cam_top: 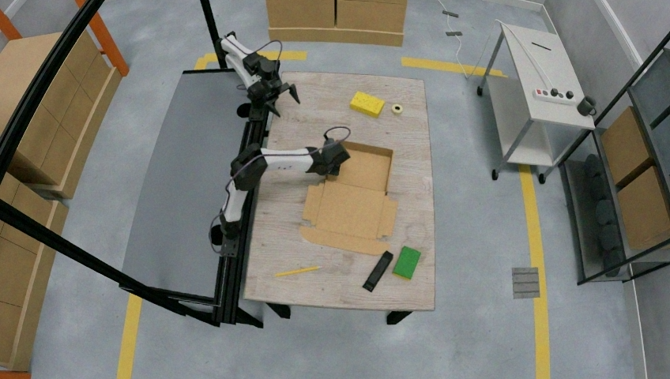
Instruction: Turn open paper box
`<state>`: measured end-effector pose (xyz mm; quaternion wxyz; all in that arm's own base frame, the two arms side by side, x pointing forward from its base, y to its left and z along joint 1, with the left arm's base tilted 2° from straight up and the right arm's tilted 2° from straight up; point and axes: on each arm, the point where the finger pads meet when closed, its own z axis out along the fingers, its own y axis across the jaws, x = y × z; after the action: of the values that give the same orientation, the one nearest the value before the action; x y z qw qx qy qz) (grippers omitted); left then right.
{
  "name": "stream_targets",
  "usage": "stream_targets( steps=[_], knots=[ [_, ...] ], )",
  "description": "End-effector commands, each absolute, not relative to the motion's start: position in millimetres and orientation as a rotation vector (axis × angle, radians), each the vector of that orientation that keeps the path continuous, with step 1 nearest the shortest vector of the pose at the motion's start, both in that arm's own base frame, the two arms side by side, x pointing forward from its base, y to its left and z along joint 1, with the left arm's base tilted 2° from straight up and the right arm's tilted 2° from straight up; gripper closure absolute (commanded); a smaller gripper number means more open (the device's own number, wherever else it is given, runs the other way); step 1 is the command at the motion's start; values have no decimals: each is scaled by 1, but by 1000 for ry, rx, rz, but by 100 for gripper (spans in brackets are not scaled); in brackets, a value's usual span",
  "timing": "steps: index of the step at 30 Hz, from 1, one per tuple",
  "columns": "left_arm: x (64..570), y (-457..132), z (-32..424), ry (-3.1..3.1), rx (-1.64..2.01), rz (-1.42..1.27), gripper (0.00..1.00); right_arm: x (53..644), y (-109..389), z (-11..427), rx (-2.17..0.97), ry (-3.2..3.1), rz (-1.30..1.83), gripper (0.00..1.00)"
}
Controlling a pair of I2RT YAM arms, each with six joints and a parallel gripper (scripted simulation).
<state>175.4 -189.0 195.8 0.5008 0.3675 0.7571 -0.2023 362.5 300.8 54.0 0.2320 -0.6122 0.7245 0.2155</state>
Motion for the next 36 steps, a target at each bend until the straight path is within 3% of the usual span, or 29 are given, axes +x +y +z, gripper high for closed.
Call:
stream_targets(
  steps=[1,36],
  knots=[
    [171,-189,192,1837,895,-495,0,359,290,66,-1720,1947,584,100],
    [143,-190,193,1788,954,-549,0,340,267,60,-1997,1724,663,100]
  ],
)
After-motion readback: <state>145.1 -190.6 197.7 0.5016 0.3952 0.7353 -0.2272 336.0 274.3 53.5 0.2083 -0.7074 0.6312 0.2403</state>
